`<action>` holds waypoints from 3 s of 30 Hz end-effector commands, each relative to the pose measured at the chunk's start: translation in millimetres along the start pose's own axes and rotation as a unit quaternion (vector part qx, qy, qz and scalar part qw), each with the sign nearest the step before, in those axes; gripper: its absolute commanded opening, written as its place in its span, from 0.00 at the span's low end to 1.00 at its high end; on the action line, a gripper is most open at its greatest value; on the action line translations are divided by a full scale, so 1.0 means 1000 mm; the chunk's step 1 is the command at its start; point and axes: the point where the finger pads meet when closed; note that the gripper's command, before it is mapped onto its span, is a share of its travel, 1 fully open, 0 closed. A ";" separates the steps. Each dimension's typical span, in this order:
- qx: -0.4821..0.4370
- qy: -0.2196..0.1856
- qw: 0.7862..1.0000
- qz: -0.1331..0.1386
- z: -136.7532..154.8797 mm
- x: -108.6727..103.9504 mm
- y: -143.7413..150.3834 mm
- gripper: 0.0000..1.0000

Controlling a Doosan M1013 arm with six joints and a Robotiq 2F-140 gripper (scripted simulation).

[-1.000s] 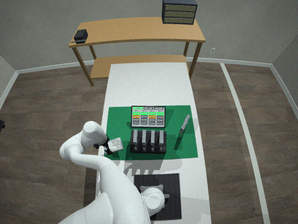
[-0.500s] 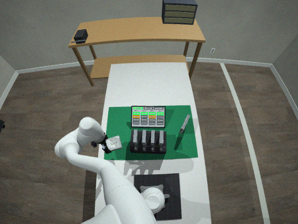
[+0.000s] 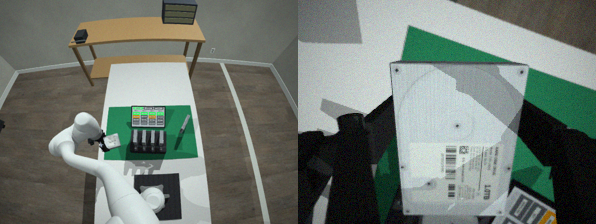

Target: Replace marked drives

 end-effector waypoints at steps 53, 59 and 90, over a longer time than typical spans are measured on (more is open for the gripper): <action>0.000 0.000 1.000 0.000 0.000 -0.100 0.000 0.10; 0.002 0.000 1.000 0.000 0.000 -0.100 0.000 0.10; 0.226 0.000 0.974 0.000 0.000 -0.100 0.000 0.10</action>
Point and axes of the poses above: the point where the finger pads meet when closed, its own x axis out along the fingers, its own y axis across the jaws, z = x × y, and after that the axes turned 14 degrees about x, right-handed
